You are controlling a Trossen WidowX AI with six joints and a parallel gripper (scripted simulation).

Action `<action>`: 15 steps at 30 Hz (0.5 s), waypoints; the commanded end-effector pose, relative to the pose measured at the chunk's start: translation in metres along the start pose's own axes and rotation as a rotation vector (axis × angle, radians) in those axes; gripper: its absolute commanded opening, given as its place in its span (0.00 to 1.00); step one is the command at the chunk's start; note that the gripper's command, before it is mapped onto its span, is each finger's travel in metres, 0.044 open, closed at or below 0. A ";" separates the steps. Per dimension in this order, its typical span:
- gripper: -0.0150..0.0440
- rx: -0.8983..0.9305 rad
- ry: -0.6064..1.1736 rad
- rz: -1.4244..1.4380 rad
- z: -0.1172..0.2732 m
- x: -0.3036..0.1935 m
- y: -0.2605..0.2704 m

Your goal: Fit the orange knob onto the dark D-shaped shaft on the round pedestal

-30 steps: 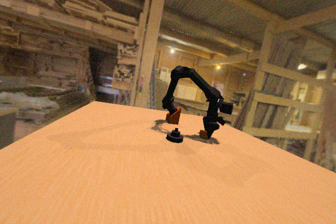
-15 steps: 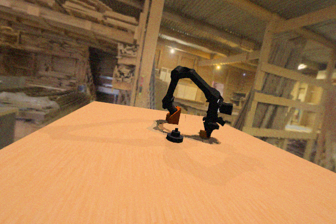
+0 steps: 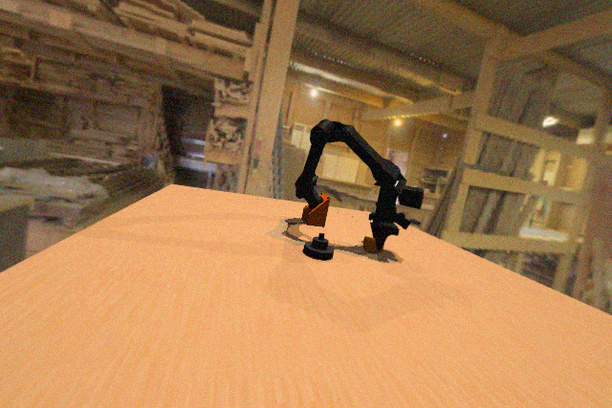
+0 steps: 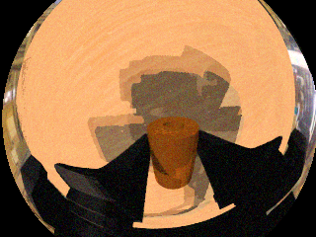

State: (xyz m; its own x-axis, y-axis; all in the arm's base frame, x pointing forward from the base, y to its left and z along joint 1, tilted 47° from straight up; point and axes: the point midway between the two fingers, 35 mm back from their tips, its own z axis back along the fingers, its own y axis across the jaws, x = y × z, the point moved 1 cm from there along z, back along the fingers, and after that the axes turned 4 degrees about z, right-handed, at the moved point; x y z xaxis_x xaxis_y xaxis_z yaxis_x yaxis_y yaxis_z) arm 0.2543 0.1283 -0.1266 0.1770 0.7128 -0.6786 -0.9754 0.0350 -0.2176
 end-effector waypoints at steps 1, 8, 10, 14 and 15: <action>0.56 0.001 -0.035 0.001 0.001 -0.002 0.000; 0.56 -0.006 -0.163 0.001 0.006 -0.010 0.001; 0.56 -0.009 -0.197 0.001 0.007 -0.012 0.001; 0.56 -0.013 -0.265 0.002 0.009 -0.016 0.001; 0.56 -0.014 -0.282 0.002 0.010 -0.017 0.001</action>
State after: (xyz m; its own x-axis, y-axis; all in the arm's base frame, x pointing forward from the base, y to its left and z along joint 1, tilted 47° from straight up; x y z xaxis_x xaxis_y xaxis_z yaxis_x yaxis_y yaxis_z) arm 0.2499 0.1238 -0.1107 0.1387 0.8610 -0.4893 -0.9732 0.0271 -0.2282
